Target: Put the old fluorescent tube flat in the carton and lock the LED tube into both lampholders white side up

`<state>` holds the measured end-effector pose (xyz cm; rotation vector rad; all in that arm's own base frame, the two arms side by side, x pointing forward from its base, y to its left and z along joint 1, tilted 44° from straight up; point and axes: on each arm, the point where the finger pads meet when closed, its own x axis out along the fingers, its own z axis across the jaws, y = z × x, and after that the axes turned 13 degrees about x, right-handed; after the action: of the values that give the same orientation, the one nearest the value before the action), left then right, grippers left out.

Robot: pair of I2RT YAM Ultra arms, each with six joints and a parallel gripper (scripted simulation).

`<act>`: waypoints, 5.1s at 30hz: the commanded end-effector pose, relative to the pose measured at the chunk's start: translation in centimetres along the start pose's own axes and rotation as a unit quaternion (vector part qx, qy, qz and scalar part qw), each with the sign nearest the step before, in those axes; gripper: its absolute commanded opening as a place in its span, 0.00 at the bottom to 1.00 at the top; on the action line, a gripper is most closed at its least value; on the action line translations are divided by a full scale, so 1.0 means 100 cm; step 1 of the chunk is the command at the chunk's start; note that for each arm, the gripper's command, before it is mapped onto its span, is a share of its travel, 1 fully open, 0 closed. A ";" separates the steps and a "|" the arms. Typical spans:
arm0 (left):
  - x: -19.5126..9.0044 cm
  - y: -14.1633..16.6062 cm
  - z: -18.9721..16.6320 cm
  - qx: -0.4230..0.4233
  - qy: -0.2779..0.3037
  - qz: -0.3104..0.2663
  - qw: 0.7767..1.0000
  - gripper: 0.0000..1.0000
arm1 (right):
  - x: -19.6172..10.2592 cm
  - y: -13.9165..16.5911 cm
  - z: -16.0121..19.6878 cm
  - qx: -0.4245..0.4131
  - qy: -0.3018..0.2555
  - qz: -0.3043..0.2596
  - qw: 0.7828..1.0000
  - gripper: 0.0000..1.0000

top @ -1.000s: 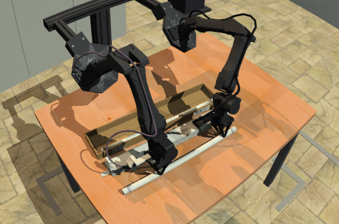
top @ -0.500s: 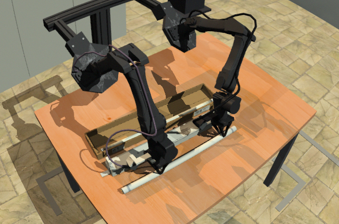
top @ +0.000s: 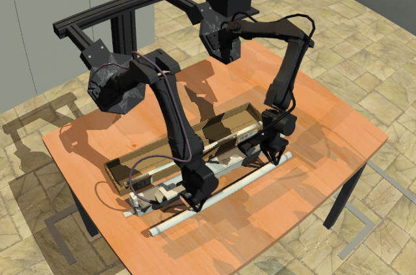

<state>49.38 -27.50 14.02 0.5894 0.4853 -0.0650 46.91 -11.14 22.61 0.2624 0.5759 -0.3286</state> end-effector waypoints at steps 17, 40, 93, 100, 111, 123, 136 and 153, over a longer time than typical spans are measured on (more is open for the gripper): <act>-0.027 -0.001 0.024 -0.012 -0.019 -0.004 1.000 0.11 | -0.024 0.006 0.018 -0.007 -0.020 -0.001 1.000 0.11; -0.014 -0.017 0.006 0.005 0.019 -0.020 1.000 0.11 | -0.010 0.002 0.003 0.000 0.023 -0.011 1.000 0.11; -0.013 -0.007 0.004 -0.002 0.159 -0.049 0.986 0.11 | -0.010 -0.001 -0.001 0.004 0.165 -0.039 0.985 0.11; -0.015 -0.013 0.013 -0.004 0.155 -0.054 0.986 0.11 | -0.009 -0.002 0.006 0.006 0.164 -0.041 0.986 0.11; -0.017 -0.012 0.007 0.001 0.200 -0.062 0.978 0.11 | -0.011 0.000 0.000 0.003 0.208 -0.050 0.977 0.11; -0.015 -0.015 0.011 -0.004 0.195 -0.065 0.979 0.11 | -0.007 0.003 0.002 0.005 0.210 -0.044 0.977 0.11; -0.011 -0.012 0.009 -0.006 0.199 -0.062 0.978 0.11 | -0.006 0.001 0.001 0.006 0.212 -0.046 0.976 0.11; -0.011 -0.009 0.024 -0.011 0.174 -0.064 0.983 0.11 | 0.005 0.001 0.005 0.001 0.200 -0.042 0.979 0.11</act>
<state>49.20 -27.54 14.09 0.5801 0.9165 -0.0295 46.70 -11.11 22.75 0.3040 1.0019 -0.3699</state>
